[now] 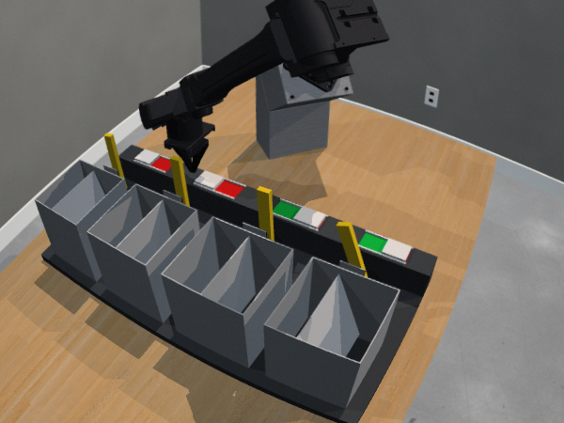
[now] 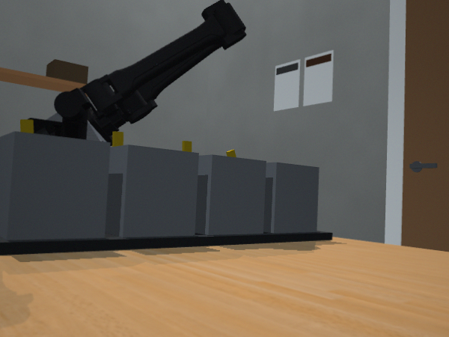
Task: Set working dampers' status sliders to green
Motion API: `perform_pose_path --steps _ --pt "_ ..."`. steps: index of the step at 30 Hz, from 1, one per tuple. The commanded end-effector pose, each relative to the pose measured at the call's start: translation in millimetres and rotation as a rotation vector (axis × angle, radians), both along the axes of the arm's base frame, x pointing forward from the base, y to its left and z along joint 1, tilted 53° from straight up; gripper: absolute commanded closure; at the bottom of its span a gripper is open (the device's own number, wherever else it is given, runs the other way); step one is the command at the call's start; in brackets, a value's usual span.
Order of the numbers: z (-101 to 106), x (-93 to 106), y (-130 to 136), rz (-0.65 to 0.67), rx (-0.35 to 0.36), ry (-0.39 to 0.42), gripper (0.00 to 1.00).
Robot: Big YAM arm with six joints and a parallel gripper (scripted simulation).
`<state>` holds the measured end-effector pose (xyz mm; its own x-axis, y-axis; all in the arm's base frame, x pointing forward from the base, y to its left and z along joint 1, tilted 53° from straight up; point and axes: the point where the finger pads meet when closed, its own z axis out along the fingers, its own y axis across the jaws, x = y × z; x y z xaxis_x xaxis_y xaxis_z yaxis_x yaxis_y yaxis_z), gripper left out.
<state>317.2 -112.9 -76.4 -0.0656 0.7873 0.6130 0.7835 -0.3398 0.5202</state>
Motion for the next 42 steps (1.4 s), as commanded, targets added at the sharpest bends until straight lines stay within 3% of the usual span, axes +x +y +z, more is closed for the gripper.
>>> perform_pose_path --steps 1,42 --pt "-7.4 -3.6 10.1 0.011 0.016 0.02 1.0" --pt "-9.4 -9.2 4.9 -0.002 0.008 0.012 1.0"
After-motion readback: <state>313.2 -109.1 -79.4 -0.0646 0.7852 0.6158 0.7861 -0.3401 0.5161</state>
